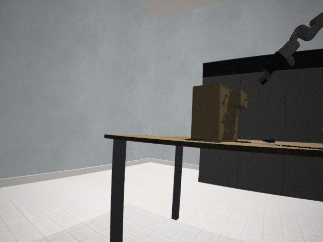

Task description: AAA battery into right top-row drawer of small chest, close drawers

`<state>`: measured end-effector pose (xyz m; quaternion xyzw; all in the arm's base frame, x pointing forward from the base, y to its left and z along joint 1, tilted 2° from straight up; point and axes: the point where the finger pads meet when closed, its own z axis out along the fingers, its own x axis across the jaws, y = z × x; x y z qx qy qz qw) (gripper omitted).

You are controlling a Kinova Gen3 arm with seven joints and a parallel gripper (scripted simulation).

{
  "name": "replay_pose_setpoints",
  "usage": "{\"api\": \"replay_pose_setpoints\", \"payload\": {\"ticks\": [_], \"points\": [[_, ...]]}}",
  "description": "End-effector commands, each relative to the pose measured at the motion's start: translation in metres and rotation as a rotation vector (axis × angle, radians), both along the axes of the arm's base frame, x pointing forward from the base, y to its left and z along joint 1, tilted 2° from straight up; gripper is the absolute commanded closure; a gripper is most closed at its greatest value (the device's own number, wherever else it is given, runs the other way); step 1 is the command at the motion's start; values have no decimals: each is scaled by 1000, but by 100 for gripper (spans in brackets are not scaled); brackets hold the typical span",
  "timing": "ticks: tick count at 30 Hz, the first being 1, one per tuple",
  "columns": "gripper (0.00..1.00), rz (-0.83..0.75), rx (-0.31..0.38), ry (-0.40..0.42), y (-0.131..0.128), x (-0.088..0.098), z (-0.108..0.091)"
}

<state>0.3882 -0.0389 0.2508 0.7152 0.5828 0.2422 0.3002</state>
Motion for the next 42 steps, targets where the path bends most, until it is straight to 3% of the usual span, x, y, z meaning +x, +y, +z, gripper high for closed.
{"api": "replay_pose_setpoints", "payload": {"ticks": [1,30,42], "points": [[0,0,-1,12,-1,1,1],[0,1,23,129,-1,2,6],[0,-3,47,259,-2,-2,10]]}}
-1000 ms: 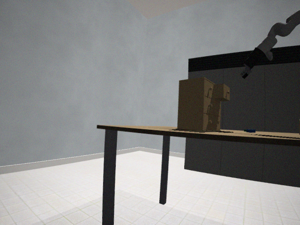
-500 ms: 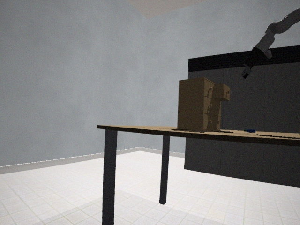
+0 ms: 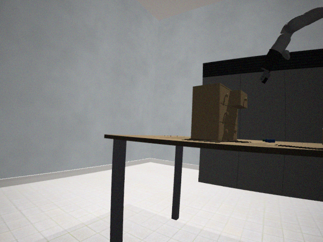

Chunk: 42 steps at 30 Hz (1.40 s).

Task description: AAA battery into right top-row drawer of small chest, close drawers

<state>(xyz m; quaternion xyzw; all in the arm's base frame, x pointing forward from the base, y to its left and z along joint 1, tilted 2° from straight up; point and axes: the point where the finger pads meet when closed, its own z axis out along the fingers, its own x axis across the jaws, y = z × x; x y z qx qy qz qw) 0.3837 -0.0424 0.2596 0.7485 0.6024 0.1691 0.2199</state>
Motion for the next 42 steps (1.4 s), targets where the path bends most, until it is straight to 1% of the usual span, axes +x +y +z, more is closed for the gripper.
{"api": "replay_pose_setpoints", "payload": {"ticks": [1,4,19,21,36,38,42], "points": [[0,13,11,44,2,3,2],[0,13,13,56,2,3,2],[0,13,52,225,3,3,10],[0,13,52,225,3,3,10],[0,0,78,371,0,3,18],[0,0,78,371,0,3,18],[0,-1,86,405,0,3,19]]}}
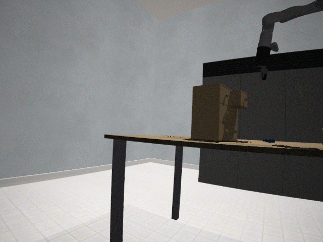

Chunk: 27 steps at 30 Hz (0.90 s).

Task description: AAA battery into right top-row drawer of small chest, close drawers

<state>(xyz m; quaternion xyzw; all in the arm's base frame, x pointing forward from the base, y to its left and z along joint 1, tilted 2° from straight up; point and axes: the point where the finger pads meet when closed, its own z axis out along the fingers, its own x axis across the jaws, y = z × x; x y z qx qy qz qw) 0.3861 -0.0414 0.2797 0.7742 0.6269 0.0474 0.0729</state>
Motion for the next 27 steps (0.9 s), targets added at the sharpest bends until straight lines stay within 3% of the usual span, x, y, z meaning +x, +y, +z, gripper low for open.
{"api": "replay_pose_setpoints", "payload": {"ticks": [1,27], "points": [[0,-4,10,32,-1,1,0],[0,-6,39,169,-1,1,6]]}}
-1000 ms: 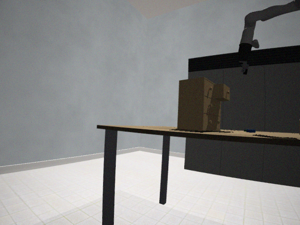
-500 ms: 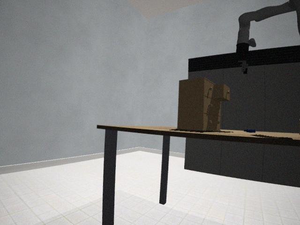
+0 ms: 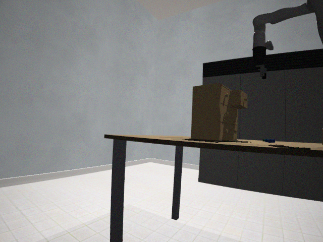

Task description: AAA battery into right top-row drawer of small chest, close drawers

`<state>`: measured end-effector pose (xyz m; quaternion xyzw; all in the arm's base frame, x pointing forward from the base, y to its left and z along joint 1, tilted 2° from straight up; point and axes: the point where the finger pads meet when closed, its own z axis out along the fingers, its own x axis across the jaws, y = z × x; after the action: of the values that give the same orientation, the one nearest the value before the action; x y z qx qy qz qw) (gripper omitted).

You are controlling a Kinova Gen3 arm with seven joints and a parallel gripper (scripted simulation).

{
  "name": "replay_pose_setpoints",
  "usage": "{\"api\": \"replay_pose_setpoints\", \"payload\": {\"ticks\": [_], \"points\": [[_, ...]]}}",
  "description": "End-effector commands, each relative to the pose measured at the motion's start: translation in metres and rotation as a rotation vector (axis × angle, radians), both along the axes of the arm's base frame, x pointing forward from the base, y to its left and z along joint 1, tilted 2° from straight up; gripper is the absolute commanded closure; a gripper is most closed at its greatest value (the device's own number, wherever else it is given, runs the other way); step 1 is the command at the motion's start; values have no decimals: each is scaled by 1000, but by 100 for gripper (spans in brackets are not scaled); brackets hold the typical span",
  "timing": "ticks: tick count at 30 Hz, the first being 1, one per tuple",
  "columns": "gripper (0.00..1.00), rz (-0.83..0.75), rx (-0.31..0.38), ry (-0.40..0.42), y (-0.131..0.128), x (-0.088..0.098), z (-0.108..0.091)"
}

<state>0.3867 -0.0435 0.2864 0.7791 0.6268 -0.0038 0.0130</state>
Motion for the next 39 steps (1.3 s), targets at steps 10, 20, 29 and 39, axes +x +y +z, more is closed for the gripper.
{"api": "replay_pose_setpoints", "payload": {"ticks": [10,20,29,39], "points": [[0,1,14,36,1,1,1],[0,1,17,47,1,1,1],[0,1,18,50,1,1,2],[0,1,18,49,1,1,2]]}}
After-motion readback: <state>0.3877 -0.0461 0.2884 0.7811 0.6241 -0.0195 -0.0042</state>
